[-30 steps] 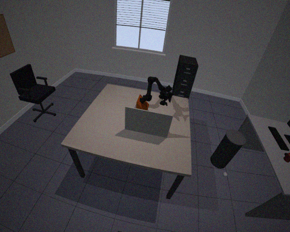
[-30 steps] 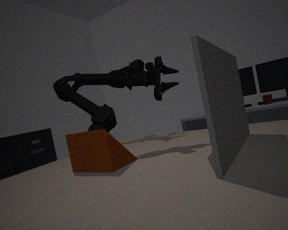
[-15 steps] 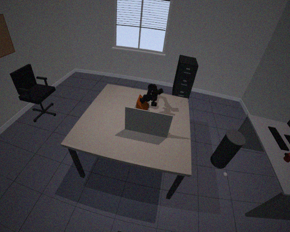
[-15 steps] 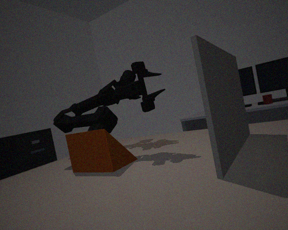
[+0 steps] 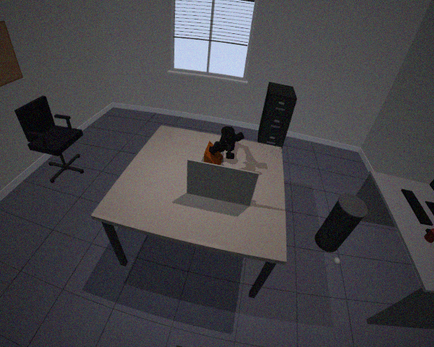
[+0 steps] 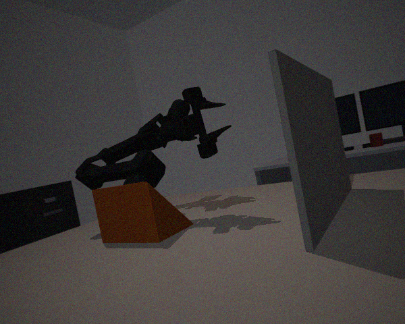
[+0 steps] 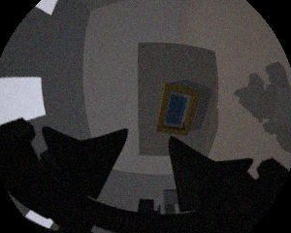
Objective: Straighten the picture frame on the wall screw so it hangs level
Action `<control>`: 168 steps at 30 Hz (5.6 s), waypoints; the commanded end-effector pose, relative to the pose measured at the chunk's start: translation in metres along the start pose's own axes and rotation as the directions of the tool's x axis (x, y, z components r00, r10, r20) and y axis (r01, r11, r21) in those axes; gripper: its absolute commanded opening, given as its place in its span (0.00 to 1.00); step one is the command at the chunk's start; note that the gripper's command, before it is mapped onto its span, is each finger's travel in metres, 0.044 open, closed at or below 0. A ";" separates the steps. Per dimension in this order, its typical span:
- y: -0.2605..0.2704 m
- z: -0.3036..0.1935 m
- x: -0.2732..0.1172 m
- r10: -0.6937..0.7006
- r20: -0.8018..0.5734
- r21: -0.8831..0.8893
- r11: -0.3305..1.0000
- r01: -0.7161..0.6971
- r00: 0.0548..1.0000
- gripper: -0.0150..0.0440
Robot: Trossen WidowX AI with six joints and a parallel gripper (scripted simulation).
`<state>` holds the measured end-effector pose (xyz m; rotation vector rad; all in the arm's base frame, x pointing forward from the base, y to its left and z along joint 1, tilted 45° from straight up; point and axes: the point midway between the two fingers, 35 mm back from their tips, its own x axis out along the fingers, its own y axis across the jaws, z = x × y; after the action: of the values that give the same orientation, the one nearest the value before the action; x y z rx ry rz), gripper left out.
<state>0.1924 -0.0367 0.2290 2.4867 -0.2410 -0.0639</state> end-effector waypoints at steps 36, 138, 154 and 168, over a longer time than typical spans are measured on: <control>-0.002 0.002 0.000 -0.006 0.003 0.007 1.000 0.006 1.000 0.69; -0.042 0.007 0.145 -0.001 -0.005 0.009 1.000 0.001 1.000 0.69; -0.041 0.006 0.161 0.000 -0.005 0.009 1.000 0.001 1.000 0.69; -0.041 0.007 0.184 0.000 -0.006 0.009 1.000 0.000 1.000 0.69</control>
<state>0.3713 -0.0422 0.1996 2.4893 -0.2418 -0.0631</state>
